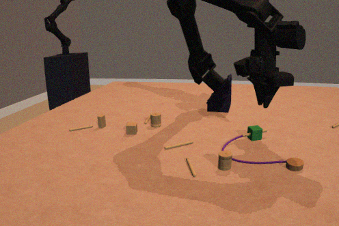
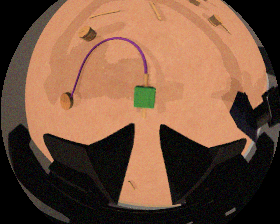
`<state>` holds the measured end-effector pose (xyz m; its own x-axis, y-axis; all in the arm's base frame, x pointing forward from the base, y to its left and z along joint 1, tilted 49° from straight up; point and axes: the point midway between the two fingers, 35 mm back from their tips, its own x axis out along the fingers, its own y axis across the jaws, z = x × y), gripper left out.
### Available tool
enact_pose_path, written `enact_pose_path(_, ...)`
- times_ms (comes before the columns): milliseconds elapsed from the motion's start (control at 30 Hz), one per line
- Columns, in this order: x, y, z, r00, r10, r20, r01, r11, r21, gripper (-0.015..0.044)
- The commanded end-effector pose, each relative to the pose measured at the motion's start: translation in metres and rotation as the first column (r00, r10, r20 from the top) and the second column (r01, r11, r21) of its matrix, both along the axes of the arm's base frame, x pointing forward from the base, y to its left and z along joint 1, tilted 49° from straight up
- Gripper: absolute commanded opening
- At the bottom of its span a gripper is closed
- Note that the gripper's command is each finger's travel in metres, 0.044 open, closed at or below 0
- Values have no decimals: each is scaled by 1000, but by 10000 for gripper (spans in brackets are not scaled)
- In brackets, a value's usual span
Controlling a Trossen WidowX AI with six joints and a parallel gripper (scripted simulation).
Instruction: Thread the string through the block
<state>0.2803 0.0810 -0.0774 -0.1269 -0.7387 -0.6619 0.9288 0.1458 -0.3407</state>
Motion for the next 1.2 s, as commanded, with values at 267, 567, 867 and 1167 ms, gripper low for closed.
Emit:
enact_pose_path(267,-1,2,-10,1000,-9,15,9,1000,11,123)
enact_pose_path(567,-2,-9,-21,1000,-9,15,9,1000,11,123)
enact_pose_path(867,-3,-20,-31,1000,-9,15,9,1000,11,123)
enact_pose_path(1167,-5,-31,-41,1000,-9,15,9,1000,10,123)
